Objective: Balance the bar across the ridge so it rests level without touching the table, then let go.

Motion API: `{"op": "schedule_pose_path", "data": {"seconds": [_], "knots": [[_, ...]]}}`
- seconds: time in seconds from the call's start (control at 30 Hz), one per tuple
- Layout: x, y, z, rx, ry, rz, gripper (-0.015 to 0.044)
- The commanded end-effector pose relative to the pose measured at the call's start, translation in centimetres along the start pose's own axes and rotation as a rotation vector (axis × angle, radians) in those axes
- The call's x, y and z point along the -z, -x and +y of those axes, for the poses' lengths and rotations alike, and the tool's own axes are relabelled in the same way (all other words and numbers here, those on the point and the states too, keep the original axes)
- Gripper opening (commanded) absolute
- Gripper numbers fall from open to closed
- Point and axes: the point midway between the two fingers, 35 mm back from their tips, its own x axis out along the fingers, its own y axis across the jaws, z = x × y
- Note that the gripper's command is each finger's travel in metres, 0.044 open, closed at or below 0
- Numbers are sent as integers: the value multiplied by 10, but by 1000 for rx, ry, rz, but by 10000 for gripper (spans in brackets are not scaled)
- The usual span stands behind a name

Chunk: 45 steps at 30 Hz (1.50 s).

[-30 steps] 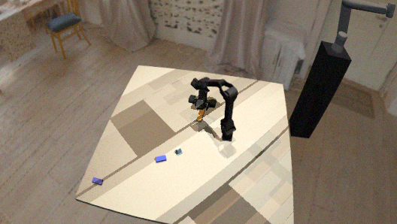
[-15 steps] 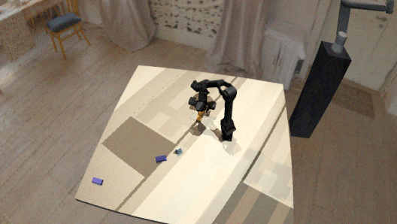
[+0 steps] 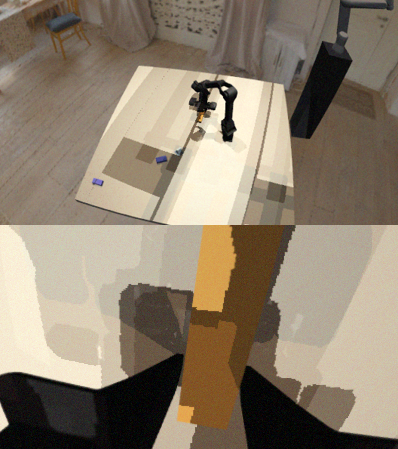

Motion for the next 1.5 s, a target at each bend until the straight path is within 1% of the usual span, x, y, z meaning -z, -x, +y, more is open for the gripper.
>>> {"op": "schedule_pose_path", "data": {"seconds": [0.0, 0.17, 0.3, 1.37, 1.47], "knots": [[0, 0, 0, 0, 0, 0, 137], [0, 0, 0, 0, 0, 0, 104], [1, 6, -1, 0, 0, 0, 0], [0, 88, -1, 3, 4, -3, 0], [-1, 92, -1, 3, 5, -3, 0]]}}
